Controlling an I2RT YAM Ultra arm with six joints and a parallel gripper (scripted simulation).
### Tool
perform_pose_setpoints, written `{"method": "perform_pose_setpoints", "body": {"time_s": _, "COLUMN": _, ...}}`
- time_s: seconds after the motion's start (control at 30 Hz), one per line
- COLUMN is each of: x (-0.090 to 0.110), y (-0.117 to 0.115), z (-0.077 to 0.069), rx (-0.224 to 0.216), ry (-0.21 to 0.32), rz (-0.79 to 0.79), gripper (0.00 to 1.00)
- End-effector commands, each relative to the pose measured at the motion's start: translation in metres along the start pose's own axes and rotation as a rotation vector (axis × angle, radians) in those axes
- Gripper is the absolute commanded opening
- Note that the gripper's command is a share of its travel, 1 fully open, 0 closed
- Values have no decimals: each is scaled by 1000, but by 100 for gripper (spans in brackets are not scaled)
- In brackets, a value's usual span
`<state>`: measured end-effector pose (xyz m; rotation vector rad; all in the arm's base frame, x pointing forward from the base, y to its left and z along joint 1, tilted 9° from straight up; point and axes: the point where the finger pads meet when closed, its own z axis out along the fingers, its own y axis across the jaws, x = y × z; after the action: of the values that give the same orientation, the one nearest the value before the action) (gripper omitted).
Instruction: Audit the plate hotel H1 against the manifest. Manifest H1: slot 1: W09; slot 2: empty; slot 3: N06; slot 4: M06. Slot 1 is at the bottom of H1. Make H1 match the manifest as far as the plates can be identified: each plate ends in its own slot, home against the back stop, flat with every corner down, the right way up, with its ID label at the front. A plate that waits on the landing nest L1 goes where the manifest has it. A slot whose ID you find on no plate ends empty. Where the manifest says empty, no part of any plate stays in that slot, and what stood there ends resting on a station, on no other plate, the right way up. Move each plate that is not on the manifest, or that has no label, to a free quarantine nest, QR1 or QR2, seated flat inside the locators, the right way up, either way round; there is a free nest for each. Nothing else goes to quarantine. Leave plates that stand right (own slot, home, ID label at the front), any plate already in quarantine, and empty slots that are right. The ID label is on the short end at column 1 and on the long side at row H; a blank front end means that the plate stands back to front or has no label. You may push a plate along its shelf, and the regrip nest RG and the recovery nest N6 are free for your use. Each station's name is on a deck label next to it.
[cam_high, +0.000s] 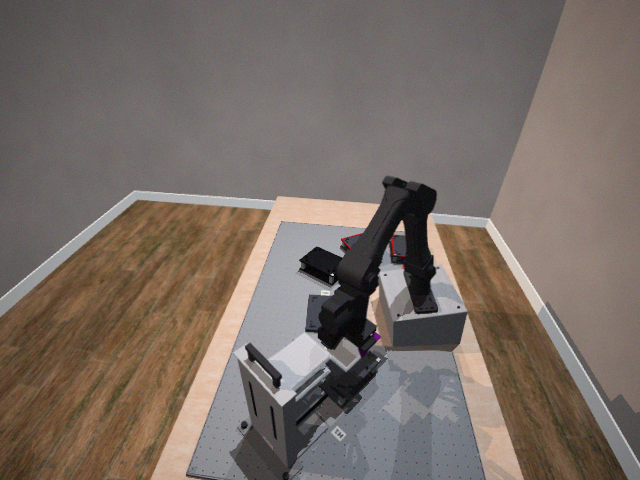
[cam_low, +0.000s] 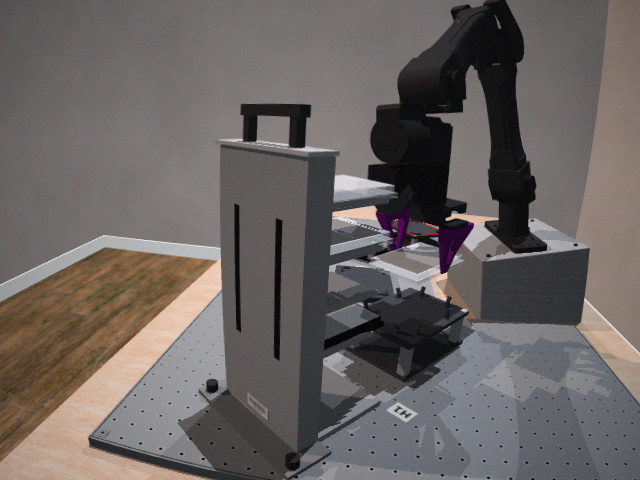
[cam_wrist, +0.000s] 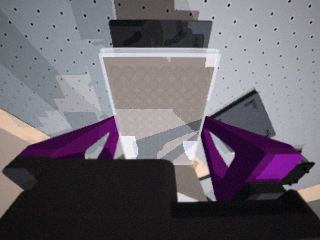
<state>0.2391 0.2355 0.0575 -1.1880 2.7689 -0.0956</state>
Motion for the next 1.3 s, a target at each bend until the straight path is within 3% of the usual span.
{"method": "perform_pose_setpoints", "body": {"time_s": 0.0, "x": -5, "y": -1, "z": -21, "rx": 0, "ry": -37, "rz": 8, "gripper": 86}}
{"method": "perform_pose_setpoints", "body": {"time_s": 1.17, "x": -3, "y": -1, "z": -103, "rx": -1, "ry": -37, "rz": 8, "gripper": 86}}
{"method": "perform_pose_setpoints", "body": {"time_s": 1.27, "x": -2, "y": -1, "z": -104, "rx": -1, "ry": -37, "rz": 8, "gripper": 86}}
